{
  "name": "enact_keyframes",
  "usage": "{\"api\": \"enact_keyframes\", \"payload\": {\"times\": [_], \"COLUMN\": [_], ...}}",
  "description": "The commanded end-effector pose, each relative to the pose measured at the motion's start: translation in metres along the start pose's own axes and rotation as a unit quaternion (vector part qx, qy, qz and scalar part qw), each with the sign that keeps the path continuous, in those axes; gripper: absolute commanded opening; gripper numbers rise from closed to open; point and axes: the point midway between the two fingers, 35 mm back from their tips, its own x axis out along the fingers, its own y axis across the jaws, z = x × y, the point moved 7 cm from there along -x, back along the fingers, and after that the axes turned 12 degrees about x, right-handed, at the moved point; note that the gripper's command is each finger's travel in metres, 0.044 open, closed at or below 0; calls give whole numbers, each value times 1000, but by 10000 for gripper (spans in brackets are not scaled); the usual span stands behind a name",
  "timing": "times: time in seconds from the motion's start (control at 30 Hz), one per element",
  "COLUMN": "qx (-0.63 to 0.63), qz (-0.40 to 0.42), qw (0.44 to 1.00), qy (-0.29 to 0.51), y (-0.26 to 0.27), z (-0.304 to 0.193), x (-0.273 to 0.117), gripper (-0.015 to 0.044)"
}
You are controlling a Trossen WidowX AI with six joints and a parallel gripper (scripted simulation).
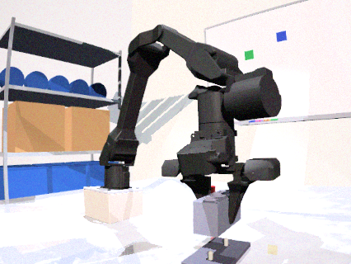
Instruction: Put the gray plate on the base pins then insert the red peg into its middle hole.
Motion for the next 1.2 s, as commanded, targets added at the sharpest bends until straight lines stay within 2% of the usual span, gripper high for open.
{"api": "enact_keyframes", "payload": {"times": [0.0, 0.93, 1.17], "qx": [-2, -2, -4], "qz": [-2, -2, 3], "qw": [1000, 1000, 1000], "qy": [-1, -1, 0], "y": [0, -1, 1], "z": [1, 1, 0], "x": [6, 40, 36], "gripper": [0, 0, 0]}}
